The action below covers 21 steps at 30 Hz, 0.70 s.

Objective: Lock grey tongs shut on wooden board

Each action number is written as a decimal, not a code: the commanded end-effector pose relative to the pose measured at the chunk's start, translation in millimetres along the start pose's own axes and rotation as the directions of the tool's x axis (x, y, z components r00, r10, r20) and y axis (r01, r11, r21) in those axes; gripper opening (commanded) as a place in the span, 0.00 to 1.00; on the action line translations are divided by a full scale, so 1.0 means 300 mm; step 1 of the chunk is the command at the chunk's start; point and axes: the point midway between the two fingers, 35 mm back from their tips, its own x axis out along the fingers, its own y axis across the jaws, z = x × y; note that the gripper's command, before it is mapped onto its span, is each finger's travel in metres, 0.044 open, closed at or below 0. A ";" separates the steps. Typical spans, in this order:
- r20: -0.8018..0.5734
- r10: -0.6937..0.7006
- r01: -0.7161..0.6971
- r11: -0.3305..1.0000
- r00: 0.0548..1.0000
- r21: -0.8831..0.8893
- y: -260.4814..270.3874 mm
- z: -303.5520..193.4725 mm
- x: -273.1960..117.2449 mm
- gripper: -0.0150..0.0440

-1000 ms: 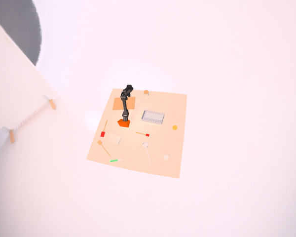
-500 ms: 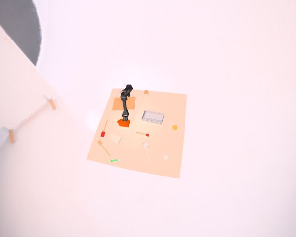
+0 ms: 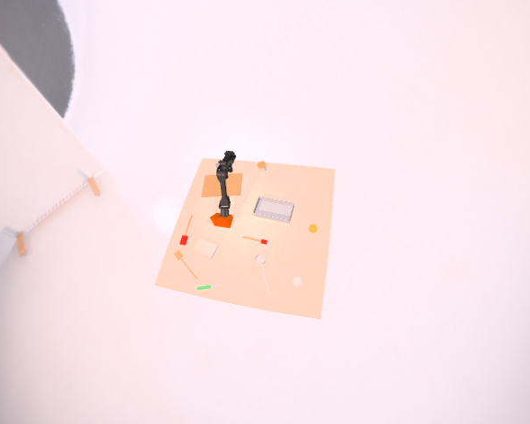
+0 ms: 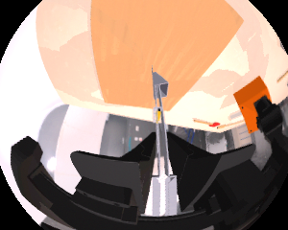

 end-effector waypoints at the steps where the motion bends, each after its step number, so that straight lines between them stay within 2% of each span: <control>1: 0.014 0.002 -0.001 1.000 1.000 -0.018 0.004 -0.006 -0.001 0.00; 21: 0.213 -0.083 0.087 0.996 0.973 -0.011 -0.006 -0.024 0.009 0.00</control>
